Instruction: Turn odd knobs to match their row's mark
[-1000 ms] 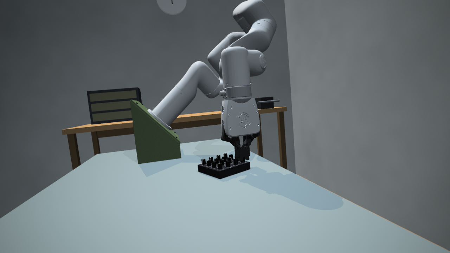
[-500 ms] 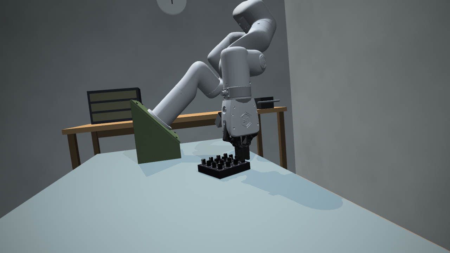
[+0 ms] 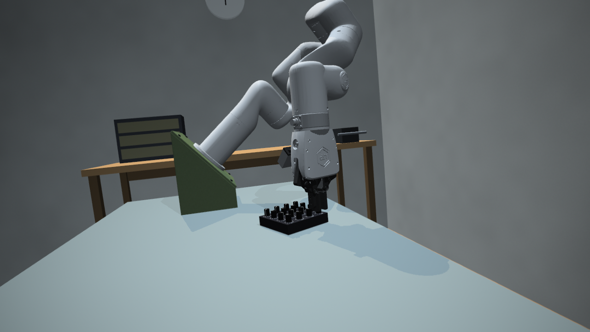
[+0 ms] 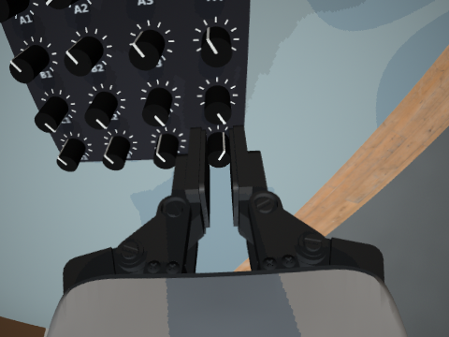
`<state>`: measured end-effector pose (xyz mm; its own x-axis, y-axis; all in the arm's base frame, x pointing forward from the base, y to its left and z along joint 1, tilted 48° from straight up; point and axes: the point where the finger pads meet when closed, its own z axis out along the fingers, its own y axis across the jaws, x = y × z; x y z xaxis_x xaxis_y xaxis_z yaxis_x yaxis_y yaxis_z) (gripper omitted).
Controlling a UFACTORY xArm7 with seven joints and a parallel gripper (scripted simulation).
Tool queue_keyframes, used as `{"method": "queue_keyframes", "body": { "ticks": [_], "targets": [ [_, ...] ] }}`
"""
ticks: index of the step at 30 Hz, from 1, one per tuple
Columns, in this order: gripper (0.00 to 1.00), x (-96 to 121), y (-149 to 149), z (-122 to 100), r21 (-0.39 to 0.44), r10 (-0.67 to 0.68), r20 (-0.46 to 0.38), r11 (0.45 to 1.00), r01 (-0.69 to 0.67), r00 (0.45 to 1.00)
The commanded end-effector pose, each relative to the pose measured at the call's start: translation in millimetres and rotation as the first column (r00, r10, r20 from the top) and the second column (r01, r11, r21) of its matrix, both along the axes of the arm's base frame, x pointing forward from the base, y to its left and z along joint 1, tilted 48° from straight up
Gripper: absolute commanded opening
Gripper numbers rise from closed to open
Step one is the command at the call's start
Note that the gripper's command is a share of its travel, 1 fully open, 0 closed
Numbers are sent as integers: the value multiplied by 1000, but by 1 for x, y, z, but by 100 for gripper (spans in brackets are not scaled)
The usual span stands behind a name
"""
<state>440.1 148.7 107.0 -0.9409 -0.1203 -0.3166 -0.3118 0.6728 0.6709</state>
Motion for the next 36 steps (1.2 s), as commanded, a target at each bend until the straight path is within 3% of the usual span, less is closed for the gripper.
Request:
{"method": "queue_keyframes", "body": {
  "ticks": [1, 19, 20, 36],
  "targets": [
    [8, 1, -2, 1, -2, 3, 10, 1000, -3, 1000],
    [8, 1, -2, 1, -2, 5, 12, 1000, -5, 1000],
    [19, 1, -2, 1, -2, 5, 12, 1000, -5, 1000],
    [19, 1, -2, 1, -2, 5, 12, 1000, -5, 1000]
  ]
}}
